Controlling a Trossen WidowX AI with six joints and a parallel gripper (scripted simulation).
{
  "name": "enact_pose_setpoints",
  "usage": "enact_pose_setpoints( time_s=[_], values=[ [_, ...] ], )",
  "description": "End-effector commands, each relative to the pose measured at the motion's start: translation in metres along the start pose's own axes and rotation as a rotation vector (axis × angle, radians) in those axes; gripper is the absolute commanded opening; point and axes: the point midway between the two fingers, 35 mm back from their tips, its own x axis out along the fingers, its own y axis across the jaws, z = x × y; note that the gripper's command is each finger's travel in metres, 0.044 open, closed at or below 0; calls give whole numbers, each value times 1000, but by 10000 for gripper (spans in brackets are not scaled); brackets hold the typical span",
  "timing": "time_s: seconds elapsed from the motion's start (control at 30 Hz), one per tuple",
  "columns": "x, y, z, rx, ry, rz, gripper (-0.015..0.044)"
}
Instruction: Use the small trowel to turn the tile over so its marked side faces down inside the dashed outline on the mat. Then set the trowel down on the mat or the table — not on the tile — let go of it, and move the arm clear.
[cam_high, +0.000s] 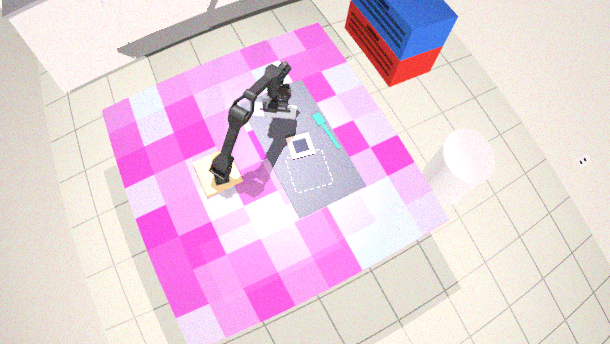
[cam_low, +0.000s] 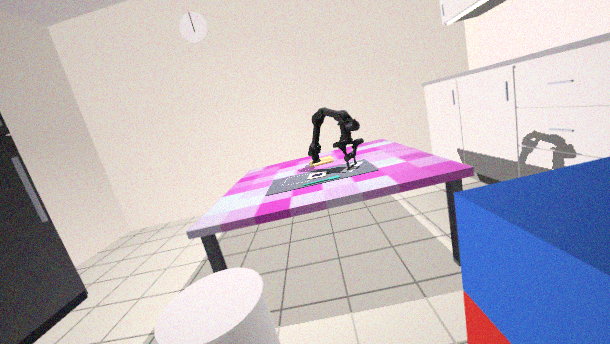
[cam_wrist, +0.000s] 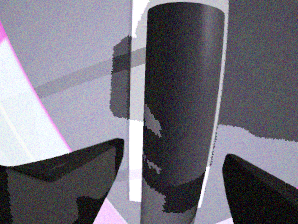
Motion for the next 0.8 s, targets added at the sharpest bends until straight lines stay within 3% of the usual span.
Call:
enact_pose_setpoints(
  time_s=[0.0, 0.37, 0.53, 0.77],
  values=[
    [1, 0, 0, 6, 2, -3, 270],
    [0, 0, 0, 7, 2, -3, 270],
    [-42, -3, -1, 27, 2, -3, 270],
    [-43, -3, 0, 7, 2, -3, 270]
  ],
)
